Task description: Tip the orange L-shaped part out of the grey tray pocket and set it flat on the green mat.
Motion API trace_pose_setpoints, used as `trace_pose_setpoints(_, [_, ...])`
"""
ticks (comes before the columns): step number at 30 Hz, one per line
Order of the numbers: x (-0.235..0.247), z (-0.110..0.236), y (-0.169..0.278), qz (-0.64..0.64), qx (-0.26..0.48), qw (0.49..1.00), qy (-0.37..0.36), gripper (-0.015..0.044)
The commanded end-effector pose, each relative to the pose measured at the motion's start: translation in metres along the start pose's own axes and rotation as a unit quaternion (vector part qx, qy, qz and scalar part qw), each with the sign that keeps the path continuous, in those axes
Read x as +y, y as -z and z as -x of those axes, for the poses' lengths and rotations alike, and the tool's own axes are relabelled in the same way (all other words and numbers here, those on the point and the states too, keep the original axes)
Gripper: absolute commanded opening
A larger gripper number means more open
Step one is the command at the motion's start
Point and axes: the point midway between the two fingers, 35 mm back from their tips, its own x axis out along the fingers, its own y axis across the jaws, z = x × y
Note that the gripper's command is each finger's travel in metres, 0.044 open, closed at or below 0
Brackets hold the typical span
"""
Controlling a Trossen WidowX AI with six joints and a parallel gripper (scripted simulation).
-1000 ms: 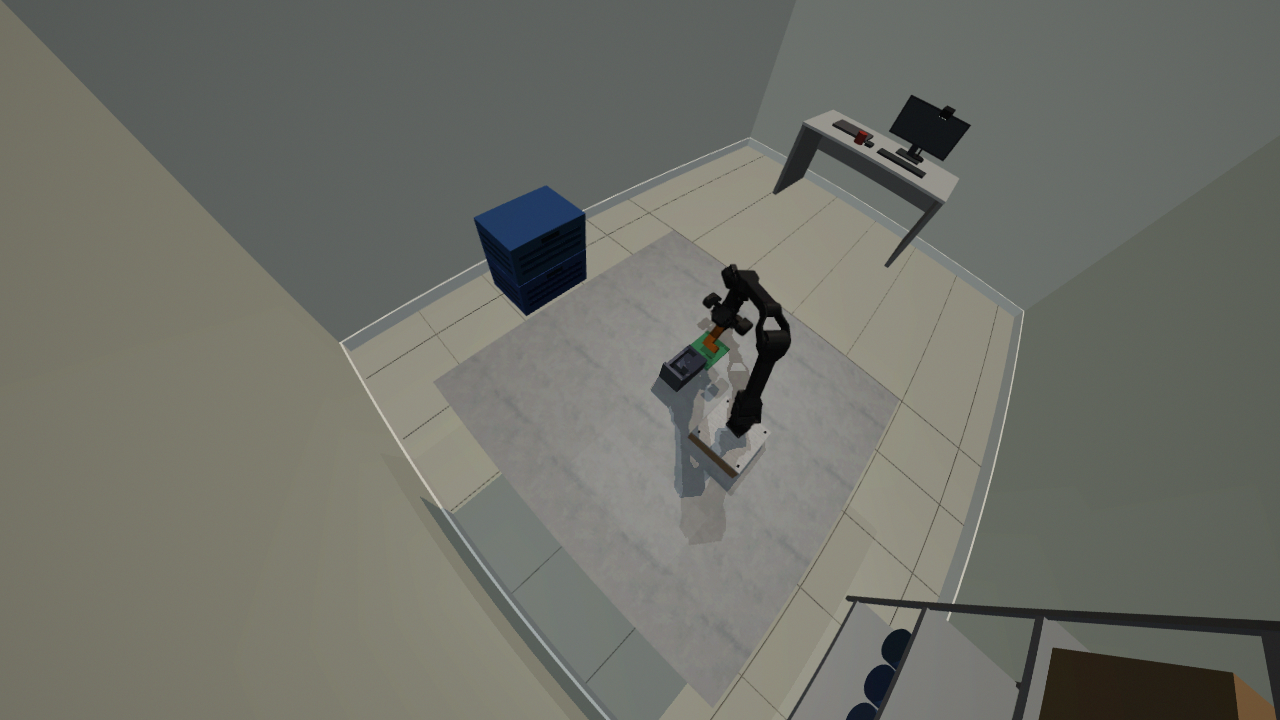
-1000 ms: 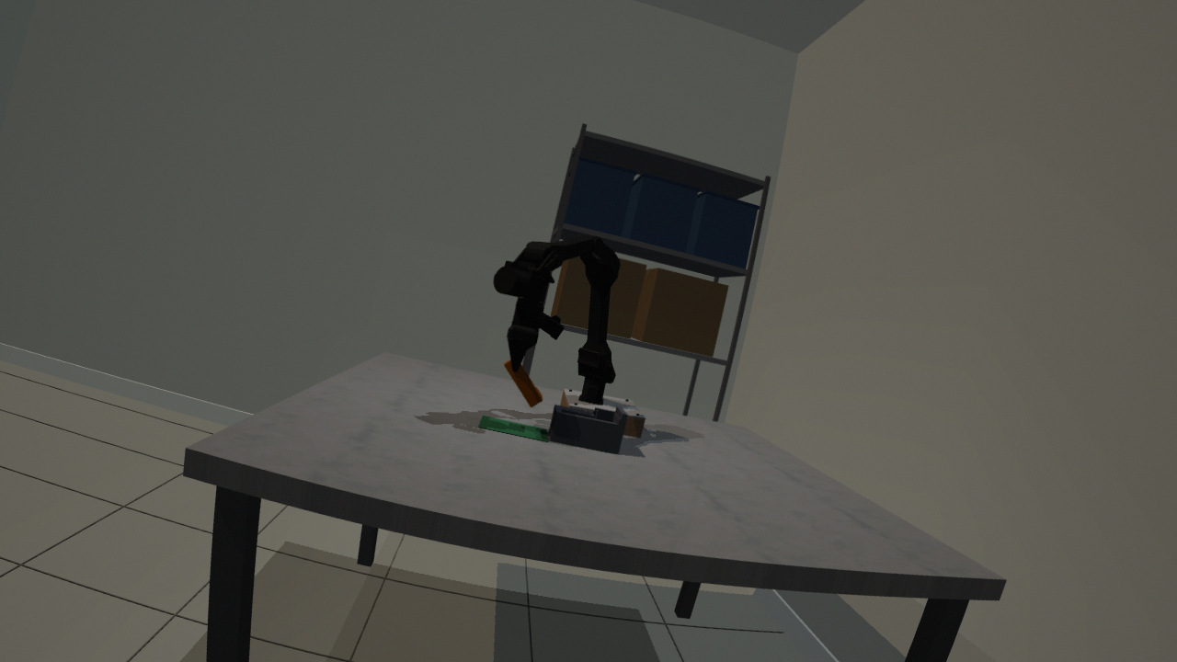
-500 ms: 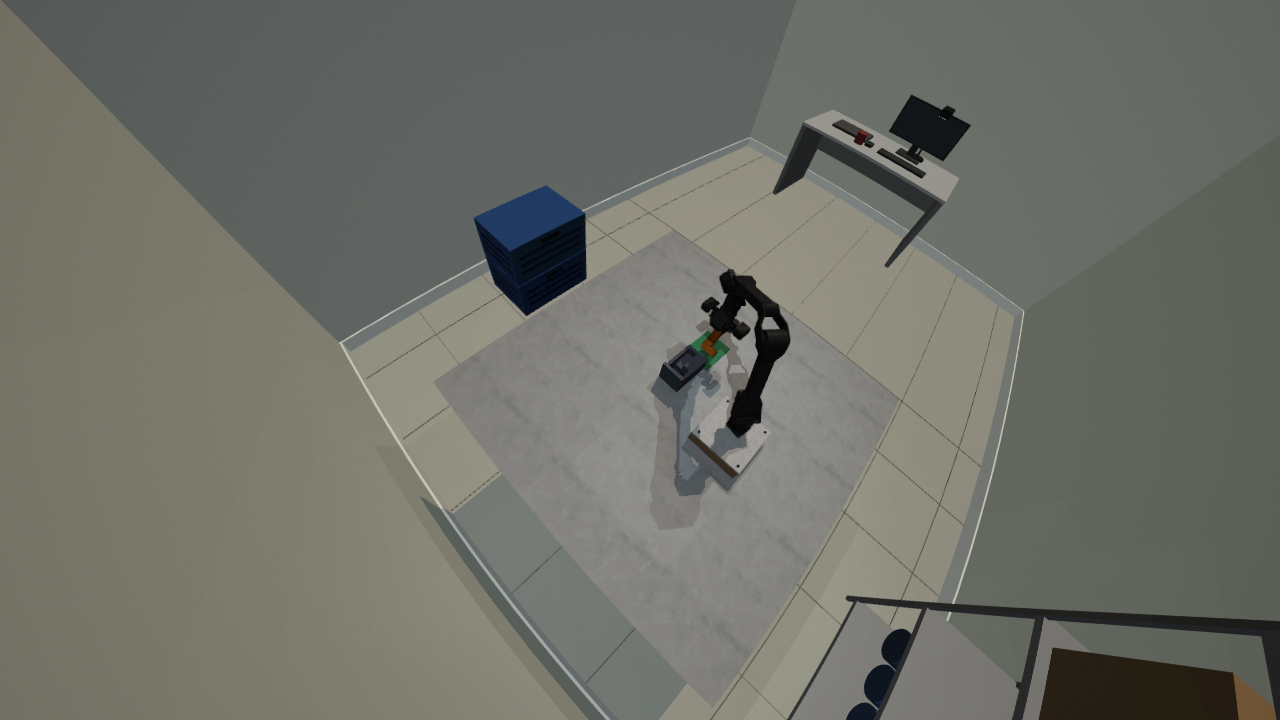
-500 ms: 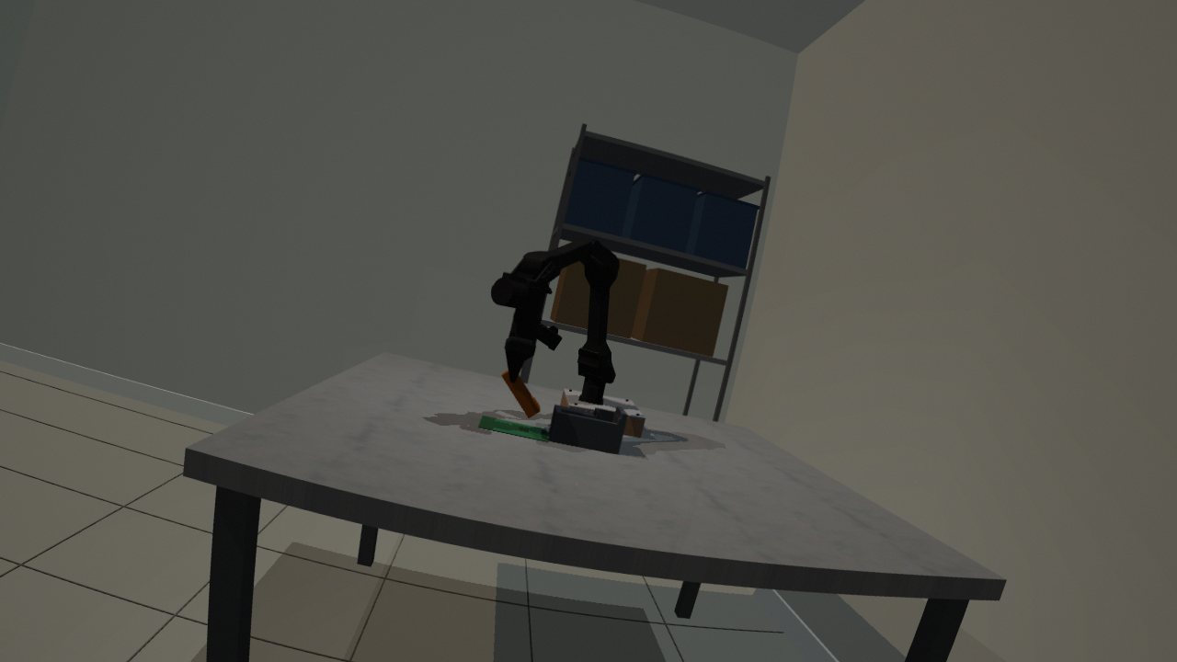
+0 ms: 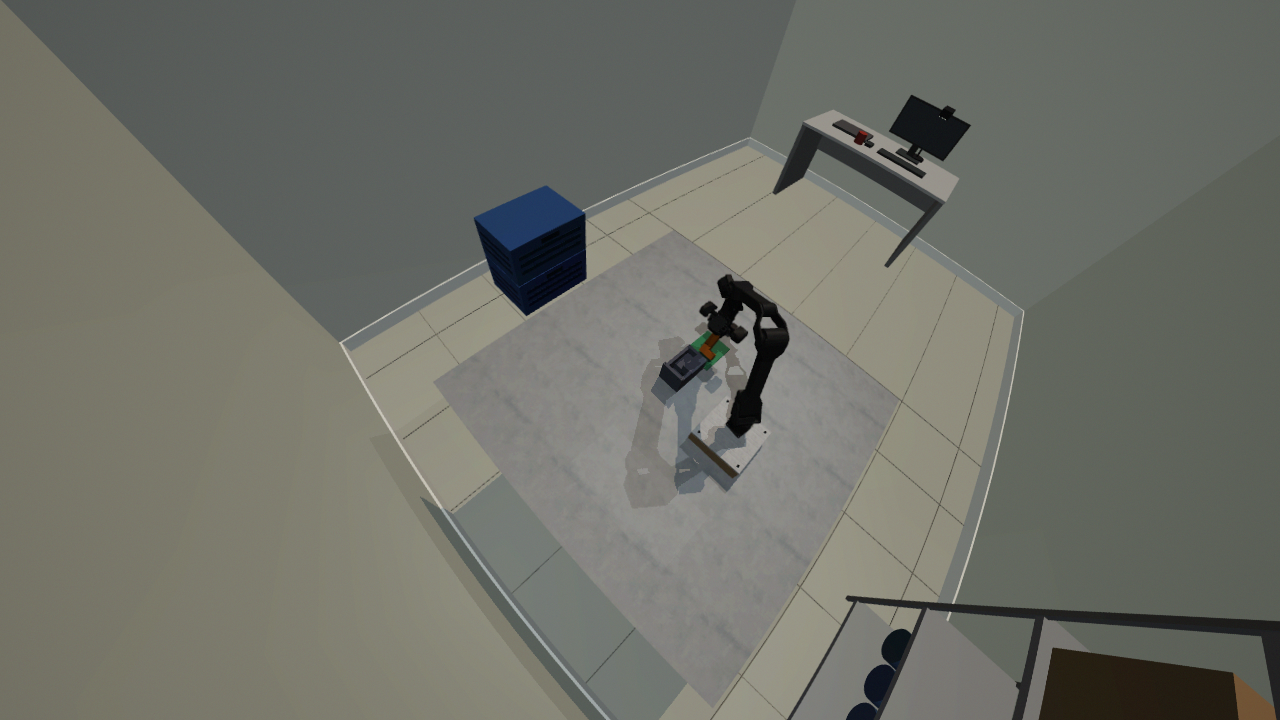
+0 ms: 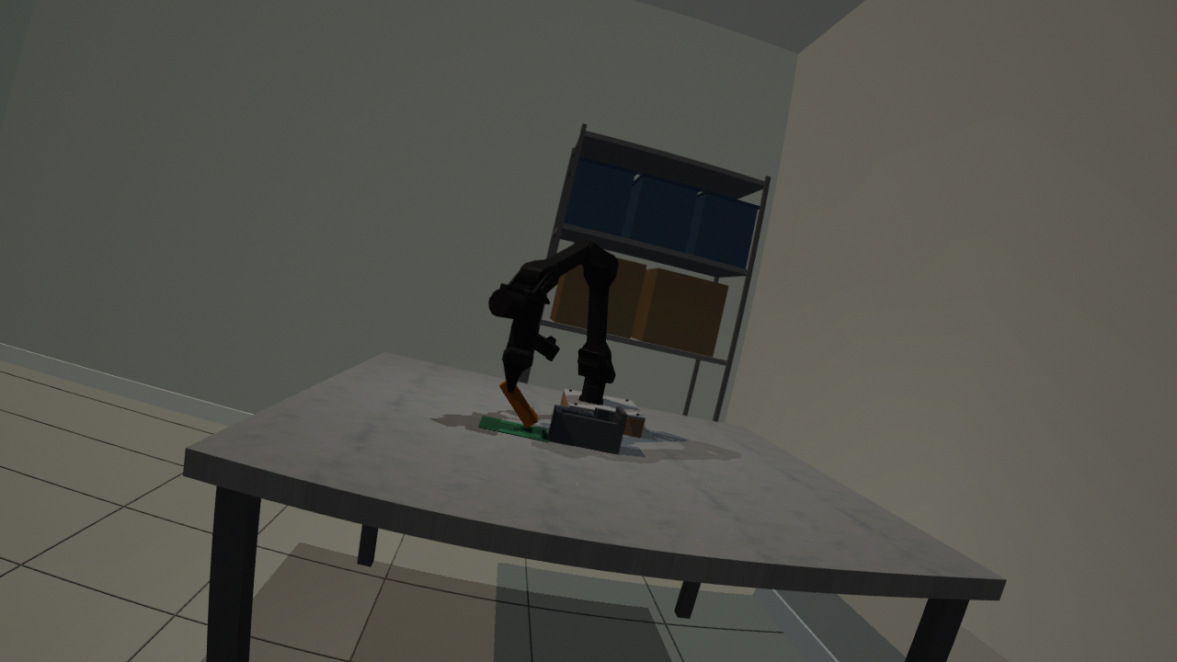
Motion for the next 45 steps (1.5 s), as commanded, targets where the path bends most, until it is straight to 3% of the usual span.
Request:
trace_pose_setpoints(1, [0.000,-0.006,-0.001,0.002,-0.003,1.000,0.000,0.0000])
trace_pose_setpoints(16, [0.001,-0.006,0.000,0.000,-0.002,1.000,-0.002,0.0000])
trace_pose_setpoints(26, [0.000,-0.004,0.000,0.000,-0.002,1.000,-0.002,0.0263])
trace_pose_setpoints(31, [-0.003,0.035,0.002,0.001,-0.002,1.000,-0.001,0.0394])
trace_pose_setpoints(35, [-0.001,0.079,0.000,0.002,-0.003,1.000,0.000,0.0400])
trace_pose_setpoints(45, [-0.002,0.075,0.002,-0.001,0.001,1.000,0.002,0.0400])
